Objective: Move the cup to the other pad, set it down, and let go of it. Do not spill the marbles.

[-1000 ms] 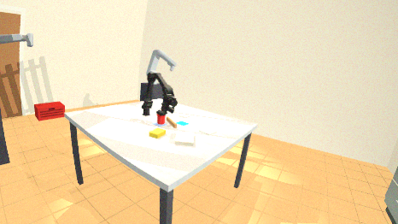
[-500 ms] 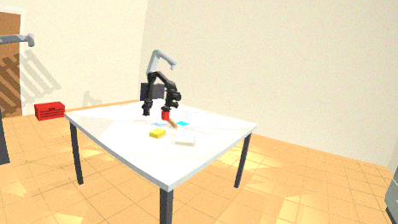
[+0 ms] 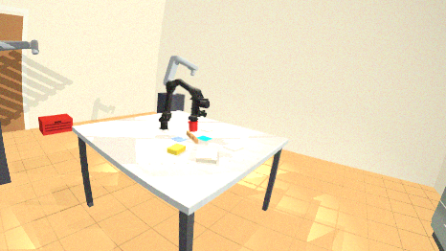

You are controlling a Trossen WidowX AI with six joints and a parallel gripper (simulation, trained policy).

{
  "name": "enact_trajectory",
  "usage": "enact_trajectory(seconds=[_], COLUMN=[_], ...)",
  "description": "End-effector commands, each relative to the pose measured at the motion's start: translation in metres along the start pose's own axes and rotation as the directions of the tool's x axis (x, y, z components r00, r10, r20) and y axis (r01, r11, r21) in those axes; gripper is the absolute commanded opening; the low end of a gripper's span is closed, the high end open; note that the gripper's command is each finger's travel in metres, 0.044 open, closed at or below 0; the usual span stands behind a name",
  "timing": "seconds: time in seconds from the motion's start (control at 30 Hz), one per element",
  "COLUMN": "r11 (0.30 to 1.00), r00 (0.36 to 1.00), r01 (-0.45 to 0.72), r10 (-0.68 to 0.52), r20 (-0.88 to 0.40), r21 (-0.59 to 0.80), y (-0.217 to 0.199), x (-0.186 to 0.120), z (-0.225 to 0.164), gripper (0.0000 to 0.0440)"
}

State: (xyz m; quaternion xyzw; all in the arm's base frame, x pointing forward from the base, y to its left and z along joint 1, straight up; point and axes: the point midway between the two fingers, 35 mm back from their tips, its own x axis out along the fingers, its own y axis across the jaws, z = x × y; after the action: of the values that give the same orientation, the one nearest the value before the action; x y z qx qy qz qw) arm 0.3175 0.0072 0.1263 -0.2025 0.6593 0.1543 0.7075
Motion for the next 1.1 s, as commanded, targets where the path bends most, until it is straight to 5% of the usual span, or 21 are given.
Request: enact_trajectory(seconds=[0.0, 1.07], r11=[1.0, 0.993], r00=[1.0, 0.996], r01=[0.002, 0.02], r10=[-0.002, -0.009], r20=[0.021, 0.092], r21=[-0.012, -0.118], y=[0.005, 0.084], x=[-0.001, 0.044], z=[0.012, 0.07], gripper=[0.0, 0.0001])
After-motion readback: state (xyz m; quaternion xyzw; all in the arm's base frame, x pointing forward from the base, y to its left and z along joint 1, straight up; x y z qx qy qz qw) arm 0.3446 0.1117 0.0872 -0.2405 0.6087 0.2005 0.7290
